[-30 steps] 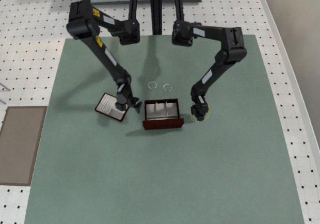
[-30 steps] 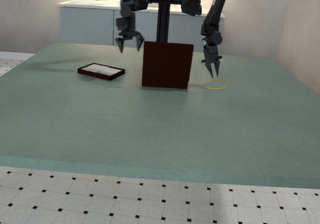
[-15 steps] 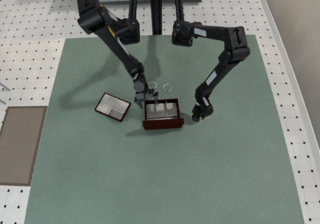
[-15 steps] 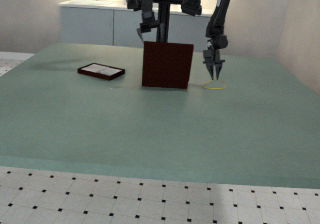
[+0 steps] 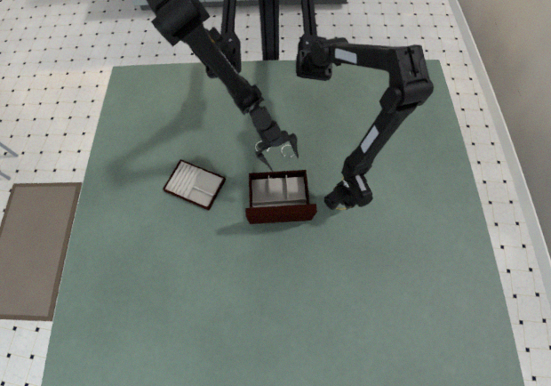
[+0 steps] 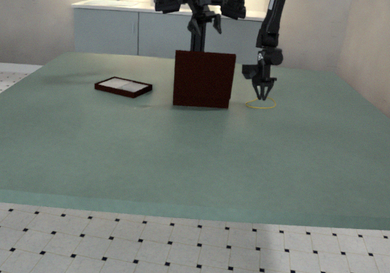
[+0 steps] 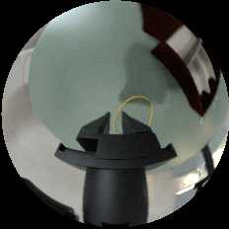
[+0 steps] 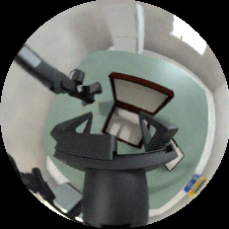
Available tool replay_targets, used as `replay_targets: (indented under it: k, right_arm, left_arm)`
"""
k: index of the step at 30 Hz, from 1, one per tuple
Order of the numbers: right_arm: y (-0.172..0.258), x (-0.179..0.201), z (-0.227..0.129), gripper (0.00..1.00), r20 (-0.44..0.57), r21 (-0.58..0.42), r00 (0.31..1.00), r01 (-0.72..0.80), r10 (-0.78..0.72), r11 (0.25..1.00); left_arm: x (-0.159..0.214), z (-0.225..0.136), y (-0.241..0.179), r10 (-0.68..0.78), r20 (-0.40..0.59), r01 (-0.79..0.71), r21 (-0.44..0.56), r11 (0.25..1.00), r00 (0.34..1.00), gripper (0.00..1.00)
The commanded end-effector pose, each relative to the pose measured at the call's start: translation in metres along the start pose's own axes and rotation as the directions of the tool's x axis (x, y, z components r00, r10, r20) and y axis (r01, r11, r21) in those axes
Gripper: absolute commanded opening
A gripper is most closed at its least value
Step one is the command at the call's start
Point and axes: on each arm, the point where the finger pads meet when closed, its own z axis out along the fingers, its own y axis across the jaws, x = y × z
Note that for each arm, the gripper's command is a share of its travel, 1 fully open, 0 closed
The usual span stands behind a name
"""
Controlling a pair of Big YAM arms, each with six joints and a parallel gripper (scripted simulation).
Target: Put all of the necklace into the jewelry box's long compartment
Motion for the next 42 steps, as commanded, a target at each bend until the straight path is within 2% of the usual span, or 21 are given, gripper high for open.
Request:
replay_targets:
  k: [1, 10, 15, 19, 31, 42]
  right_arm:
    - [0.045, -0.012, -0.021, 1.0, 0.097, -0.065, 0.989, 0.121, -0.114, 0.991]
    - [0.111, -0.006, -0.053, 1.0, 0.205, -0.146, 0.937, 0.316, -0.284, 0.937]
    - [0.12, -0.016, -0.063, 1.0, 0.249, -0.155, 0.925, 0.332, -0.288, 0.931]
    - [0.124, -0.02, -0.066, 1.0, 0.265, -0.164, 0.926, 0.319, -0.27, 0.933]
    - [0.12, -0.019, -0.063, 1.0, 0.255, -0.158, 0.929, 0.314, -0.269, 0.936]
    - [0.12, -0.019, -0.063, 1.0, 0.255, -0.158, 0.929, 0.314, -0.269, 0.936]
  left_arm:
    - [0.005, 0.009, 0.0, 0.29, 0.002, -0.289, 0.092, 0.953, 0.957, 0.25]
    - [-0.003, 0.017, -0.002, 0.545, 0.036, -0.542, 0.179, 0.821, 0.837, 0.25]
    - [-0.005, 0.018, -0.002, 0.562, 0.039, -0.558, 0.189, 0.808, 0.826, 0.25]
    - [-0.003, 0.019, -0.01, 0.539, 0.034, -0.534, 0.201, 0.821, 0.842, 0.25]
    - [-0.002, 0.016, -0.006, 0.535, 0.03, -0.53, 0.195, 0.826, 0.845, 0.25]
    - [0.006, 0.036, -0.013, 0.534, 0.028, -0.529, 0.197, 0.826, 0.845, 0.25]
